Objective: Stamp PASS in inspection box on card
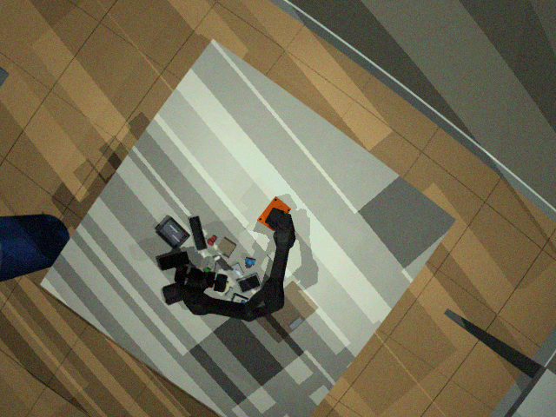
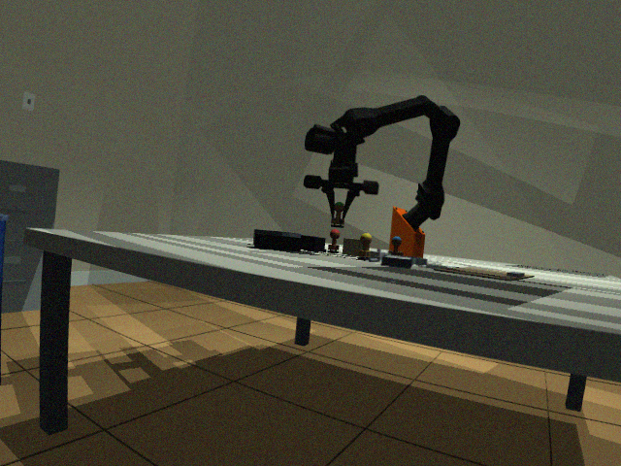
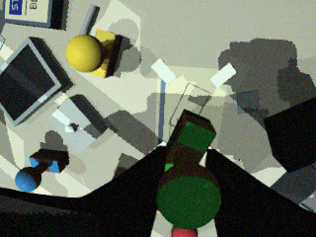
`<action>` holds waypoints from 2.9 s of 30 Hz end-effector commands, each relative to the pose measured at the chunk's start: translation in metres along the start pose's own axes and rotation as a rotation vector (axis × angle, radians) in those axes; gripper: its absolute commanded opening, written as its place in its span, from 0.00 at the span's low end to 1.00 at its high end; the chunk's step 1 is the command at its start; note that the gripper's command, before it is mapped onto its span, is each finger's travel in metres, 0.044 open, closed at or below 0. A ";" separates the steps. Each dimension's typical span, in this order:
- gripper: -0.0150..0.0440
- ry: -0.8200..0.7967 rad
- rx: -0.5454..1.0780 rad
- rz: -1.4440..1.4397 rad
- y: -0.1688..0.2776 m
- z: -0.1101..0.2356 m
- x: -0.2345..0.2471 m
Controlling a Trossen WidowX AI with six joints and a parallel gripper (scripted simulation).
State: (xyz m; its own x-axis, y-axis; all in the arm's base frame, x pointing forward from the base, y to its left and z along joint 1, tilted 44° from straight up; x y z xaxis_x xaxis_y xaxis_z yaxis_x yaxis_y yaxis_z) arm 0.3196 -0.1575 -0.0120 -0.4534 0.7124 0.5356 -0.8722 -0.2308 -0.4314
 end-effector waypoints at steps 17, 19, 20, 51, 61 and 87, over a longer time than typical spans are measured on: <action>0.25 -0.006 0.008 0.001 0.026 0.006 0.077; 0.25 -0.006 0.008 0.001 0.029 0.006 0.084; 0.25 -0.006 0.008 0.001 0.031 0.005 0.088; 0.25 -0.006 0.010 0.001 0.050 -0.023 0.126; 0.25 -0.006 0.009 0.001 0.050 -0.040 0.126; 0.43 -0.006 0.010 0.008 0.050 -0.066 0.128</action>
State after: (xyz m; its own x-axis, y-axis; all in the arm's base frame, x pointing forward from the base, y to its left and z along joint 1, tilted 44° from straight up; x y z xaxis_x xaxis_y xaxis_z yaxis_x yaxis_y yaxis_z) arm 0.2292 -0.0339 -0.0130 -0.4601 0.7069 0.5372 -0.8709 -0.2419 -0.4277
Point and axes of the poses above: the point midway between the two fingers, 35 mm back from their tips, its own z axis back along the fingers, its own x axis across the jaws, y = z × x, the point moved 3 cm from there along z, back along the fingers, and after that the axes turned 10 degrees about z, right-handed, at the moved point
